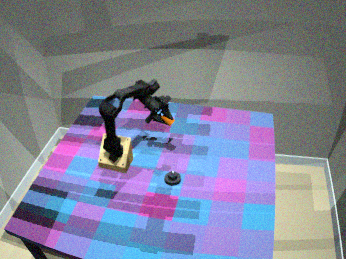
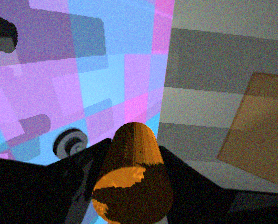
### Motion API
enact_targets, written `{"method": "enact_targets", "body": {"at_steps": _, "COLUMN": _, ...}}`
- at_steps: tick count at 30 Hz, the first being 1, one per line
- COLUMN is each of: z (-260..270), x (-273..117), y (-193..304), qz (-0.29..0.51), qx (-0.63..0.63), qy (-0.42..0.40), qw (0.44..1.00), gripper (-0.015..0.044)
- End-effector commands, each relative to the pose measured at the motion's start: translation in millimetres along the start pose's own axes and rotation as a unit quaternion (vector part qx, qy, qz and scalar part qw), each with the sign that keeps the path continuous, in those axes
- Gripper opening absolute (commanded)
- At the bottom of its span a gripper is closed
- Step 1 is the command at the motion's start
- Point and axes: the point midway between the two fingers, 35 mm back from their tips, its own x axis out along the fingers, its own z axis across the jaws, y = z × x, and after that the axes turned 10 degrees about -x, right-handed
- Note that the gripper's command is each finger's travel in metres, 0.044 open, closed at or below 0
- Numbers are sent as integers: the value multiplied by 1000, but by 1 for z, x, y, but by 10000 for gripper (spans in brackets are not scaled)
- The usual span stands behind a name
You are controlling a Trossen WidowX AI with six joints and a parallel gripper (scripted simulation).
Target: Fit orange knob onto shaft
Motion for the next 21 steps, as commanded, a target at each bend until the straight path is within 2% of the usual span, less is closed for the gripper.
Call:
{"method": "enact_targets", "body": {"at_steps": 1, "z": -3, "x": -1, "y": 0, "qz": 3, "qx": -1, "qy": 13, "qw": 1000, "gripper": 0}}
{"method": "enact_targets", "body": {"at_steps": 14, "z": 1, "x": -1, "y": -1, "qz": 13, "qx": -1, "qy": 71, "qw": 997, "gripper": 0}}
{"method": "enact_targets", "body": {"at_steps": 21, "z": 4, "x": 1, "y": -2, "qz": 11, "qx": -5, "qy": 55, "qw": 998, "gripper": 0}}
